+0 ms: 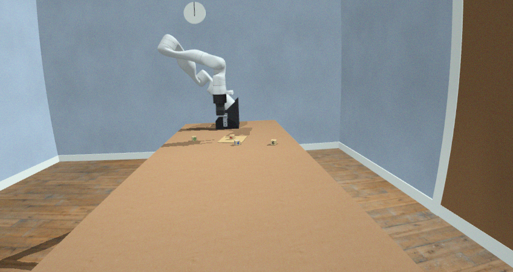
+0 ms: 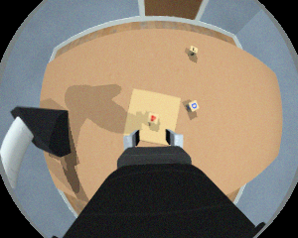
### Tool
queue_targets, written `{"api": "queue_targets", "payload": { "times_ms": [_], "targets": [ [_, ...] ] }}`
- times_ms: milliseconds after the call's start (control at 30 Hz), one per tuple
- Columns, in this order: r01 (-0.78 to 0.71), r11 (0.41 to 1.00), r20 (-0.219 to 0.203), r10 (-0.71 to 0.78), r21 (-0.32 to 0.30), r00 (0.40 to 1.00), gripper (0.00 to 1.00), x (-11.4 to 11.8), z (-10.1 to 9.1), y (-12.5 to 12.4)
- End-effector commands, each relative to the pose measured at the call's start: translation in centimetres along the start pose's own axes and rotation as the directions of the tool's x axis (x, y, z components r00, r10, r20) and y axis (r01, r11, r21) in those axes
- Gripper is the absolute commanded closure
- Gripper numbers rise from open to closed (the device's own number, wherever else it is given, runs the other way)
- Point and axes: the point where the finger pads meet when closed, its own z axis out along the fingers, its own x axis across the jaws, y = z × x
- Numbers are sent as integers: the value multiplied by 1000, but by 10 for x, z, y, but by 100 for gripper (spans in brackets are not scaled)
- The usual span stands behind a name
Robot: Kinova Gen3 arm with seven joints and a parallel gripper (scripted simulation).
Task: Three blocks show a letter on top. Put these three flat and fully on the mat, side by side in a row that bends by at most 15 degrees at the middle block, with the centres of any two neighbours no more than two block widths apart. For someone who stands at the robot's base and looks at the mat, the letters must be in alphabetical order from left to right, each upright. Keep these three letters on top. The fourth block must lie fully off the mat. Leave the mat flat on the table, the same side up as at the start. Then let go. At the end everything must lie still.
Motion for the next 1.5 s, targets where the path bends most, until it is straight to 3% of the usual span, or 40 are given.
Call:
{"api": "queue_targets", "payload": {
  "times_ms": [0,433,533,633,700,800,1033,1133,1467],
  "targets": [
    [-3,1000,-7,3,6,1000,0,1,-1,-1],
    [-3,1000,-7,3,9,1000,0,3,-2,6],
    [-3,1000,-8,3,15,1000,0,7,-2,32],
    [-7,1000,-6,7,21,1000,0,9,0,76],
    [-7,1000,-6,7,21,1000,0,9,0,76],
    [-8,1000,-8,8,21,1000,0,5,2,128],
    [-8,1000,-9,8,9,1000,0,-14,5,208],
    [-8,1000,-8,8,5,1000,0,-18,5,221],
    [-5,1000,-13,5,5,1000,0,-17,4,221]
  ]
}}
